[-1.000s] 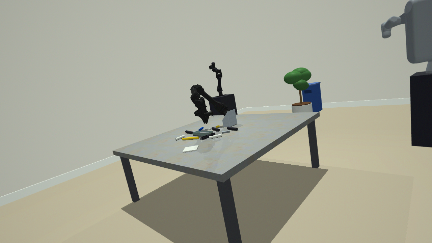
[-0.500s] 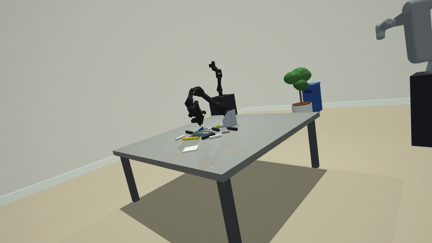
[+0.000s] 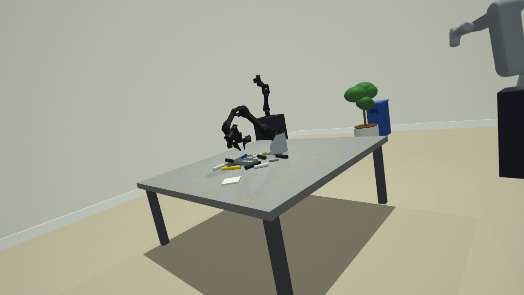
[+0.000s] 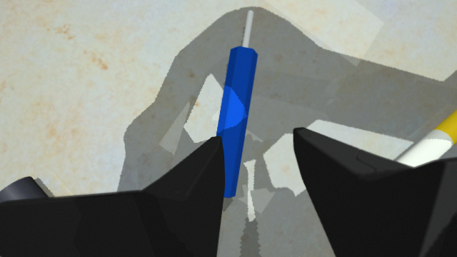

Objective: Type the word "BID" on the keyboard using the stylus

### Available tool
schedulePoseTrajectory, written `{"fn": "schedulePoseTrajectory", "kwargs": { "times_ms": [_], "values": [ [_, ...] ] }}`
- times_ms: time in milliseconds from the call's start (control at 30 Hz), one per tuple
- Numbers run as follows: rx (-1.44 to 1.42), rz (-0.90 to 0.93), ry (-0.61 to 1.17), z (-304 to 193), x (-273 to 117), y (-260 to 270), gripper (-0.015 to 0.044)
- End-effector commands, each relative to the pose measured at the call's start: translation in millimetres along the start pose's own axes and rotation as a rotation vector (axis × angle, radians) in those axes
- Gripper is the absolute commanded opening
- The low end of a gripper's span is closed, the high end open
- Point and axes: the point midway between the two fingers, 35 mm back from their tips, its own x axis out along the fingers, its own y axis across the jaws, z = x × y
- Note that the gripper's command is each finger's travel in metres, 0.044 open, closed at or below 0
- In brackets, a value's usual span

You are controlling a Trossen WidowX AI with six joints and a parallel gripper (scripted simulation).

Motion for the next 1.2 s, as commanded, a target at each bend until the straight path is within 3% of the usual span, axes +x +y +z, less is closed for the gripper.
{"fn": "schedulePoseTrajectory", "kwargs": {
  "times_ms": [0,1167],
  "values": [
    [0.299,-0.007,-0.052,30,10,-1,0.0150],
    [0.300,-0.006,-0.053,17,34,3,0.0150]
  ]
}}
